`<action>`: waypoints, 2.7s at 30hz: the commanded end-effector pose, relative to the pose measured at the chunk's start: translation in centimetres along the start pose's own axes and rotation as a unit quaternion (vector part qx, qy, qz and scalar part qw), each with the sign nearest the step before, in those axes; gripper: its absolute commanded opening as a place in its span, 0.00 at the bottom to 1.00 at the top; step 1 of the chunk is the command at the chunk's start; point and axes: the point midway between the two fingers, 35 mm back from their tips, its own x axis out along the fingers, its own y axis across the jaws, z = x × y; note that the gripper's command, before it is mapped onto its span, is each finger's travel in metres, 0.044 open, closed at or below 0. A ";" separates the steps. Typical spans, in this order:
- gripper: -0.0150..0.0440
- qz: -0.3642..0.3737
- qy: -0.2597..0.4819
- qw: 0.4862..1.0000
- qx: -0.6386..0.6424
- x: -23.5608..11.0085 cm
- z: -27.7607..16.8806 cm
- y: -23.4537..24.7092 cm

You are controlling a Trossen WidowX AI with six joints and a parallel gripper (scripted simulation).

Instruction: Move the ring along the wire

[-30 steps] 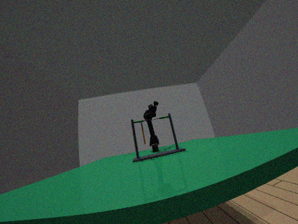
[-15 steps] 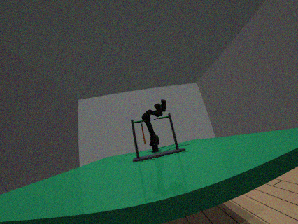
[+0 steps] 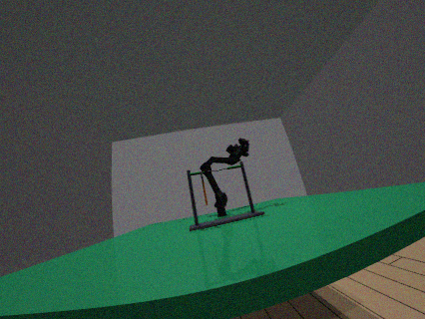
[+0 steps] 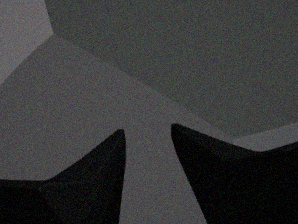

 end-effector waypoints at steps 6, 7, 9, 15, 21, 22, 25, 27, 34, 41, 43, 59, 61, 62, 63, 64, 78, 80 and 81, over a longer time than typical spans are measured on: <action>0.53 -0.033 0.064 0.997 -0.041 -1.1 -6.3 -4.8; 0.53 -0.038 0.072 0.996 -0.046 -1.4 -7.0 -5.5; 0.53 -0.047 0.088 0.993 -0.055 -1.9 -8.4 -6.8; 0.53 -0.077 0.136 0.984 -0.081 -3.9 -12.1 -10.8; 0.53 -0.109 0.184 0.971 -0.103 -6.6 -15.1 -15.0; 0.53 -0.115 0.192 0.969 -0.106 -7.1 -15.6 -15.7; 0.53 -0.133 0.215 0.961 -0.115 -8.8 -16.8 -17.8; 0.53 -0.145 0.231 0.954 -0.121 -10.0 -17.5 -19.2; 0.53 -0.191 0.283 0.930 -0.138 -14.6 -19.4 -23.9; 0.53 -0.242 0.331 0.899 -0.151 -20.0 -20.2 -28.2; 0.53 -0.258 0.344 0.890 -0.154 -21.6 -20.2 -29.3; 0.53 -0.396 0.426 0.798 -0.160 -35.5 -17.7 -36.2; 0.53 -0.414 0.433 0.784 -0.160 -37.2 -17.0 -36.7; 0.53 -0.424 0.437 0.777 -0.160 -38.1 -16.6 -37.0; 0.53 -0.433 0.440 0.770 -0.161 -39.0 -16.2 -37.2; 0.53 -0.443 0.443 0.762 -0.162 -39.9 -15.8 -37.5; 0.53 -0.581 0.464 0.647 -0.170 -51.8 -8.3 -38.4; 0.53 -0.600 0.464 0.629 -0.171 -53.3 -7.1 -38.2; 0.53 -0.609 0.464 0.620 -0.171 -54.1 -6.4 -38.0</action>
